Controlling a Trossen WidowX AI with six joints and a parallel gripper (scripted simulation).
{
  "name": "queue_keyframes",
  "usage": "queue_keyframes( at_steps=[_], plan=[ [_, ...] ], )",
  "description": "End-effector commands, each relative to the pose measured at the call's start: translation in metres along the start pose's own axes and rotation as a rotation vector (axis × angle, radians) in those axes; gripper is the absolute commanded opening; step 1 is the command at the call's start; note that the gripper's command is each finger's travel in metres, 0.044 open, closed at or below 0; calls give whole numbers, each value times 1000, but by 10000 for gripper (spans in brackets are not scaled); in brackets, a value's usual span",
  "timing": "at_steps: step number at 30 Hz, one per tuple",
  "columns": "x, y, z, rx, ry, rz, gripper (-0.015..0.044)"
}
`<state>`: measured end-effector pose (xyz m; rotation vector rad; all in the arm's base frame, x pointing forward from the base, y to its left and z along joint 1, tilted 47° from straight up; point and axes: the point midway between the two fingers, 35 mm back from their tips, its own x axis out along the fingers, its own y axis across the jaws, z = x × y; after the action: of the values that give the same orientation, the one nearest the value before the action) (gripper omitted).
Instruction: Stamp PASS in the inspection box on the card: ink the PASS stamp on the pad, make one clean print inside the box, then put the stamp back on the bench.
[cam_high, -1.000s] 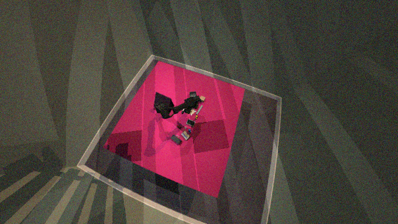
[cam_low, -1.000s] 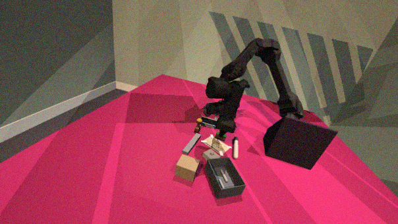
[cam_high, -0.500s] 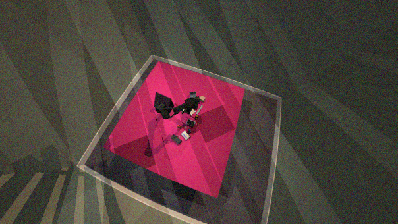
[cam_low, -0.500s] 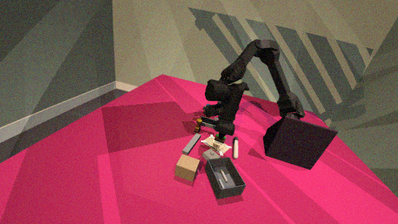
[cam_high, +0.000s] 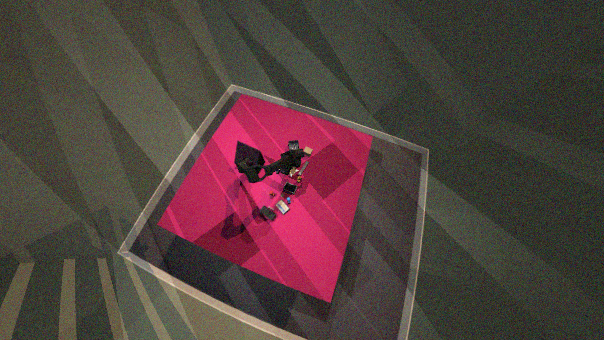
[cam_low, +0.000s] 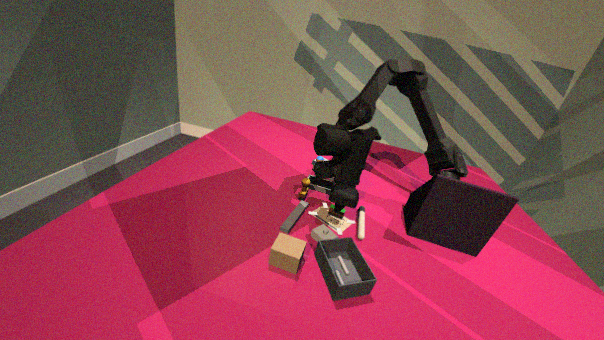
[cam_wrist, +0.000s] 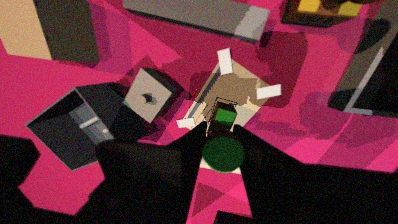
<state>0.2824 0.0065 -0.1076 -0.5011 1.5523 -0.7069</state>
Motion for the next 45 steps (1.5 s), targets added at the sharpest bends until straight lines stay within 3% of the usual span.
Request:
queue_keyframes(
  at_steps=[1, 45],
  plan=[
    [4, -2, -2, -7, 1, -8, 0],
    [17, -3, -3, -7, -1, -9, 0]
  ],
)
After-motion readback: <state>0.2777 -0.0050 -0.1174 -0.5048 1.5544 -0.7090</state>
